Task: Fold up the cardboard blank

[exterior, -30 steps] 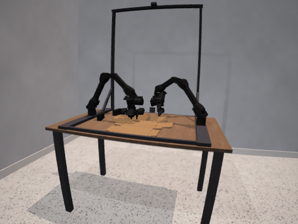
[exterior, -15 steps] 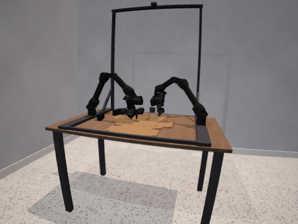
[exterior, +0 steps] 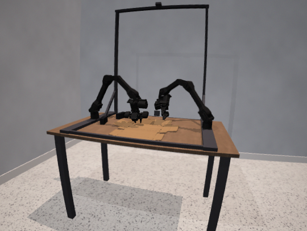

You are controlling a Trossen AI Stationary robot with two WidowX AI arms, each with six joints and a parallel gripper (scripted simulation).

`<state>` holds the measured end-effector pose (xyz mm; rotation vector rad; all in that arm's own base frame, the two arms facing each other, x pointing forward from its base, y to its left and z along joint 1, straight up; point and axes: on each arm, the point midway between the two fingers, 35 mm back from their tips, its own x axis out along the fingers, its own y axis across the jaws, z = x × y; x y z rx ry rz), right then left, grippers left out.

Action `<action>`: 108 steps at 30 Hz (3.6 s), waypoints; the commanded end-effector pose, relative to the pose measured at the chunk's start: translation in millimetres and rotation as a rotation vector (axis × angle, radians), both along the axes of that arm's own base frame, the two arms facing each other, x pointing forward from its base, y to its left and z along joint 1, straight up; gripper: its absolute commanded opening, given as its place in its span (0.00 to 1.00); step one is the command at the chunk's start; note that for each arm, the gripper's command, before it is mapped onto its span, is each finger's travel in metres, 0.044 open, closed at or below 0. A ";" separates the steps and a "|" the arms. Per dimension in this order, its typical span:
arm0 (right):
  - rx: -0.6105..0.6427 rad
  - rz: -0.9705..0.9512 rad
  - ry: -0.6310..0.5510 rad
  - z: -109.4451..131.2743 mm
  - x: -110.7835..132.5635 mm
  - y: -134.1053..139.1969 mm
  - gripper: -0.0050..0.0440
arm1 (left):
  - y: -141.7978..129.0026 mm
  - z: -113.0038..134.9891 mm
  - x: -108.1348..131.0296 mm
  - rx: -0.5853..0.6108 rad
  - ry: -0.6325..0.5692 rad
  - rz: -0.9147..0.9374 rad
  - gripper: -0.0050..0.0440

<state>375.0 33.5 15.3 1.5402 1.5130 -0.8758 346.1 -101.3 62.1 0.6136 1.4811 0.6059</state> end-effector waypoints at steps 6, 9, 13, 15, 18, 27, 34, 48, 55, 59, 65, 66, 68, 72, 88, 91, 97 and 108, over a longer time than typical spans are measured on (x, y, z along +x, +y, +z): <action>-0.022 0.007 0.035 -14.4 -1.1 -1.2 0.50 | 8.0 8.5 -1.0 -0.011 -0.021 -0.002 0.91; -0.024 0.005 0.053 -18.2 -6.3 -1.0 0.50 | 12.2 9.3 -2.8 -0.009 -0.022 -0.002 0.91; -0.024 0.005 0.056 -19.1 -7.5 -1.1 0.50 | 12.2 10.3 -3.9 -0.080 -0.015 0.008 0.91; -0.025 0.004 0.061 -20.4 -9.3 -1.4 0.50 | 11.7 11.7 -4.4 -0.149 -0.012 0.012 0.91; -0.027 0.002 0.073 -24.0 -14.7 -2.2 0.50 | 9.4 15.4 -4.4 -0.275 -0.013 0.008 0.91; -0.028 0.000 0.066 -29.5 -24.3 -4.4 0.50 | 5.5 10.7 0.1 -0.368 -0.019 -0.005 0.91; -0.025 0.004 0.001 -18.4 -5.3 -6.3 0.50 | 4.1 3.4 3.3 -0.374 -0.020 -0.006 0.91; -0.018 0.014 0.077 -28.0 -17.4 3.2 0.50 | 17.3 3.7 -3.2 -0.373 -0.020 -0.006 0.91; -0.036 -0.006 0.061 -38.0 -33.6 -1.2 0.50 | 24.5 5.0 2.0 -0.373 -0.020 -0.006 0.91; -0.050 -0.021 0.034 -36.0 -28.1 -11.8 0.50 | 26.6 5.5 3.7 -0.369 -0.019 -0.005 0.91; -0.036 -0.009 -0.004 -25.7 -7.0 -27.6 0.50 | 32.9 5.8 6.4 -0.369 -0.020 -0.005 0.91; -0.029 -0.002 -0.005 -23.4 -3.9 -26.2 0.50 | 34.0 5.8 6.5 -0.369 -0.020 -0.005 0.91; -0.018 0.011 -0.002 -19.4 1.3 -21.2 0.50 | 36.2 5.7 6.6 -0.369 -0.020 -0.005 0.91; -0.011 0.021 0.012 -15.4 7.6 -9.9 0.50 | 40.3 5.6 4.9 -0.368 -0.019 -0.005 0.91; -0.031 -0.002 0.084 -47.6 -42.5 -6.6 0.50 | 45.6 9.1 -2.2 -0.369 -0.017 -0.005 0.91; -0.030 -0.003 0.079 -48.4 -44.1 -7.0 0.50 | 46.0 10.6 -1.7 -0.369 -0.017 -0.005 0.91; -0.021 0.007 0.023 -42.5 -35.7 -4.4 0.50 | 50.6 16.7 1.3 -0.370 -0.018 -0.005 0.91; -0.020 0.013 0.022 -33.7 -19.3 3.4 0.50 | 59.6 23.1 1.1 -0.370 -0.018 -0.005 0.91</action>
